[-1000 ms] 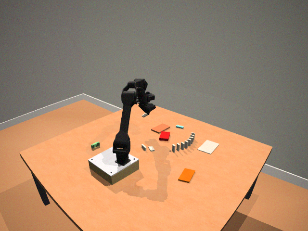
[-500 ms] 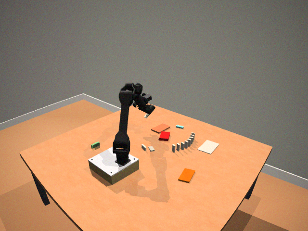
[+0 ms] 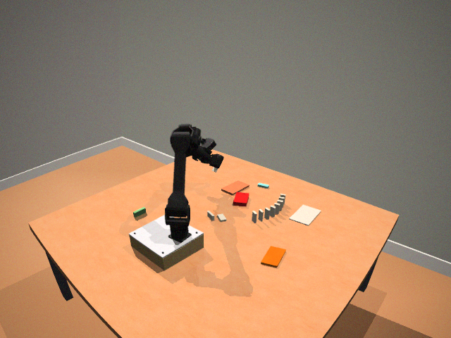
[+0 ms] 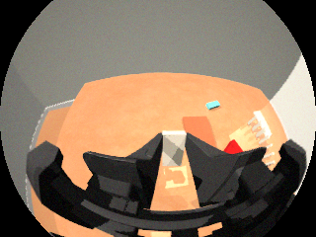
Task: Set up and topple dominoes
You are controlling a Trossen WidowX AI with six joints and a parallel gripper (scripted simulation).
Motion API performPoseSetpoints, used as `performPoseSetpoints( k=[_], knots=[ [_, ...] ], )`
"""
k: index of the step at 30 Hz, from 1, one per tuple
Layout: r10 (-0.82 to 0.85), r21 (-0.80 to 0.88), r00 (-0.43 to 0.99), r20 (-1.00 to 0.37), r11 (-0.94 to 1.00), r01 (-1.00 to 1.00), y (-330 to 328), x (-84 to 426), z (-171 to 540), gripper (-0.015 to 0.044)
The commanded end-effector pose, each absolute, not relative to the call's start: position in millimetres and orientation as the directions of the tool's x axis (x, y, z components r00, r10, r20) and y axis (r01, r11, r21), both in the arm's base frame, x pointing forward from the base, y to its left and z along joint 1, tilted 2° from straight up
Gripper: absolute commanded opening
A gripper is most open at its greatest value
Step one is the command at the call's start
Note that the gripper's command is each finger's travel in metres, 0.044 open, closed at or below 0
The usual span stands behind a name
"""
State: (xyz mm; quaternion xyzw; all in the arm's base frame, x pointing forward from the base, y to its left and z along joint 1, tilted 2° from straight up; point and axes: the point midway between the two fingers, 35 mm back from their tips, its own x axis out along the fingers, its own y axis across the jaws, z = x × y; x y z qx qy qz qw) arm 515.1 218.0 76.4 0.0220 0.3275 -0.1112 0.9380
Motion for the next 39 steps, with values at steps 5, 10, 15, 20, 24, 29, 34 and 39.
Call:
performPoseSetpoints(
  k=[5,10,15,20,24,29,34,39],
  knots=[
    [-0.234,-0.059,0.836,-0.496,0.97,0.236,222.3,509.1,77.9,0.0107],
    [-0.259,-0.067,0.868,-0.423,0.965,0.255,223.2,502.8,79.6,0.0107],
    [-0.286,-0.069,0.891,-0.352,0.958,0.28,222.7,494.2,81.8,0.0107],
    [-0.314,-0.065,0.906,-0.285,0.949,0.309,220.7,483.4,84.5,0.0107],
    [-0.335,-0.054,0.912,-0.235,0.942,0.332,218.4,473.4,87.2,0.0107],
    [-0.365,-0.038,0.914,-0.177,0.931,0.364,214.0,459.3,90.2,0.0107],
    [-0.403,-0.023,0.907,-0.124,0.915,0.404,207.2,442.9,92.3,0.0107],
    [-0.444,-0.003,0.893,-0.078,0.896,0.445,198.8,424.9,94.0,0.0107]
  ],
)
